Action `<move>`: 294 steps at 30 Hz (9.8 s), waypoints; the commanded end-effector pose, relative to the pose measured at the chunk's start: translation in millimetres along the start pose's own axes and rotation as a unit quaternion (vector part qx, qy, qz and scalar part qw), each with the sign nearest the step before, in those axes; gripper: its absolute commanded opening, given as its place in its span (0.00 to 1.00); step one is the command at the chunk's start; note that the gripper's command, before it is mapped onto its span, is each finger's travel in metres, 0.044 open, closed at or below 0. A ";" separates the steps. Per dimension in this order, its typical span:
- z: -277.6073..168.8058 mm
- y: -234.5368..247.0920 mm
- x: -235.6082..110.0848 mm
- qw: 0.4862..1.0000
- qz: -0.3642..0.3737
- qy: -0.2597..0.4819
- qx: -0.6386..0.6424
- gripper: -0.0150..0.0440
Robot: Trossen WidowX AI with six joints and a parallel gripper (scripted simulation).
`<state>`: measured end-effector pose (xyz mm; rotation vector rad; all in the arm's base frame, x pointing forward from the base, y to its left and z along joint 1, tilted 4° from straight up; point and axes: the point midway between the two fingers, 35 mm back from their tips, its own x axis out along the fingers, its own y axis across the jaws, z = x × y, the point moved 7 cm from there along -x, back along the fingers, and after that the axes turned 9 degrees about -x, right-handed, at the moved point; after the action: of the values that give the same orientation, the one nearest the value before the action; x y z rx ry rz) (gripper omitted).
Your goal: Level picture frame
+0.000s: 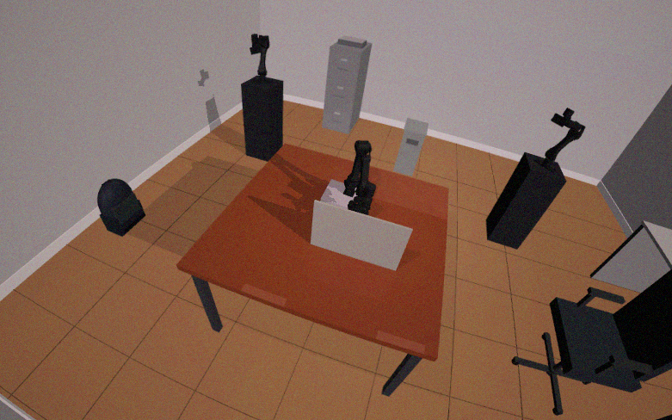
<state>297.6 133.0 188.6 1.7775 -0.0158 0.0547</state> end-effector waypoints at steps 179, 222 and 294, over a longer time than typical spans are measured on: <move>-10.0 -5.6 0.2 1.000 0.007 0.004 0.003 0.25; -10.3 -4.4 0.4 0.993 0.007 0.003 -0.119 0.25; -4.2 29.6 -196.5 1.000 -0.003 0.001 0.007 0.69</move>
<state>100.7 128.0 209.4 1.7937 -0.0077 0.0546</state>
